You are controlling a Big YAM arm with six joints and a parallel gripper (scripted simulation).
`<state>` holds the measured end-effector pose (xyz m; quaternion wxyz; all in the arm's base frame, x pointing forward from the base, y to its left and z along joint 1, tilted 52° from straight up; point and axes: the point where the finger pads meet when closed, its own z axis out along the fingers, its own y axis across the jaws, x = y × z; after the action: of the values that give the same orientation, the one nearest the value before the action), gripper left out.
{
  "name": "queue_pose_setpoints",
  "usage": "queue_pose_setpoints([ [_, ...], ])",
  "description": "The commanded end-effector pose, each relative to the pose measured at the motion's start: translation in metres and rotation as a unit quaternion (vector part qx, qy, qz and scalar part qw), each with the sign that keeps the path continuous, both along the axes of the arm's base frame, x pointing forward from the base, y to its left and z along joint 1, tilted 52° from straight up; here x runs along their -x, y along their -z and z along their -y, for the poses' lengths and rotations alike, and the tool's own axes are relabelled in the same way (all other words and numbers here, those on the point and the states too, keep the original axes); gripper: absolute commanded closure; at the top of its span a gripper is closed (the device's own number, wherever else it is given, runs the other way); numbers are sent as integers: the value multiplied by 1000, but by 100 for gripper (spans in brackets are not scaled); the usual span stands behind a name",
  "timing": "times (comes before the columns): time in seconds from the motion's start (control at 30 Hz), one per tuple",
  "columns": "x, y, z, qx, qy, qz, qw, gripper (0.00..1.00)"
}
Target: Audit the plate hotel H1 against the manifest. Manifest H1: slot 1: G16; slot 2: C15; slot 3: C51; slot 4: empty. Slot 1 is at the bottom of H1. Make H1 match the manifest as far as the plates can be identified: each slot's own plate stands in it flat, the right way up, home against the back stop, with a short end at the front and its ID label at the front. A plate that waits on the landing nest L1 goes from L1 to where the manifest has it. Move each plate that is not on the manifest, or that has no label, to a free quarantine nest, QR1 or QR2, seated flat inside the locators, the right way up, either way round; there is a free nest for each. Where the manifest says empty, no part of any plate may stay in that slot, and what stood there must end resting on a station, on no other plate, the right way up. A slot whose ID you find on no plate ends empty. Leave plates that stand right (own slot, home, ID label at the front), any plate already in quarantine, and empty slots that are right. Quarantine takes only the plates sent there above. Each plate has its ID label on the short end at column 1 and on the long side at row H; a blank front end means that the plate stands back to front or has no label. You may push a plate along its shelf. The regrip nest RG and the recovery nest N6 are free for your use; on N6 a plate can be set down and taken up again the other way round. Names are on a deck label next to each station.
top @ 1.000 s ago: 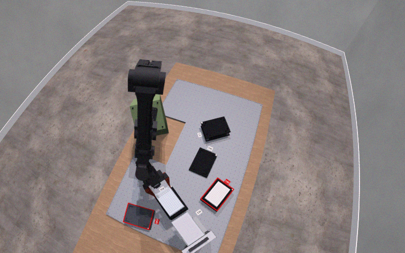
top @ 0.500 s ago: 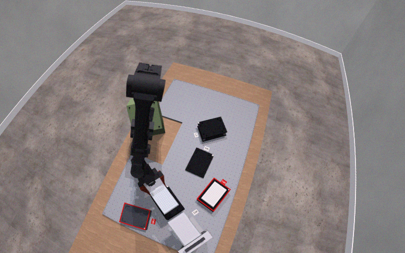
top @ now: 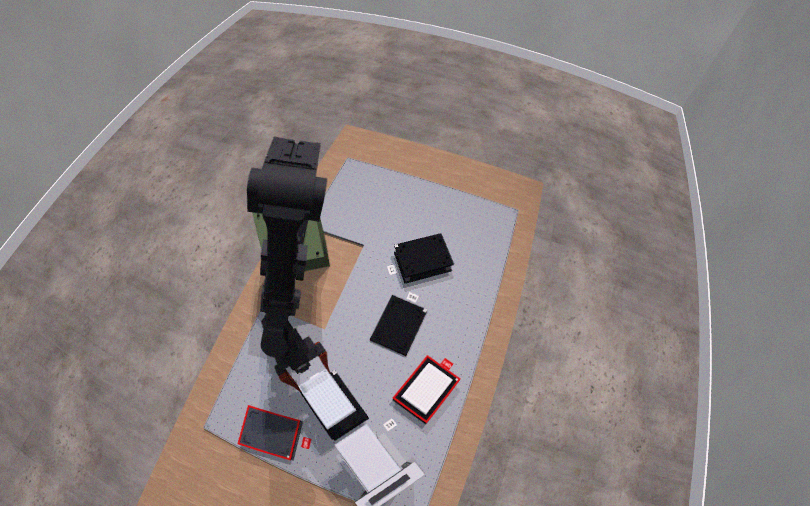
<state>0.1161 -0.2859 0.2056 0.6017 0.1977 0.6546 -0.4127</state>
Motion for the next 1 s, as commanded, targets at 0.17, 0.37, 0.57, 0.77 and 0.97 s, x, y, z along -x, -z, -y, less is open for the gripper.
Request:
queue_pose_setpoints([
  [0.17, -6, -5, 2, 10, -8, 7, 1000, 14],
  [0.37, -7, -4, 4, 10, -8, 7, 1000, 14],
  [0.57, -7, -2, 6, 11, -8, 6, 1000, 14],
  [0.77, -8, -1, 8, 12, -8, 6, 1000, 14],
  [0.97, -9, 2, 10, 12, -8, 5, 1000, 14],
])
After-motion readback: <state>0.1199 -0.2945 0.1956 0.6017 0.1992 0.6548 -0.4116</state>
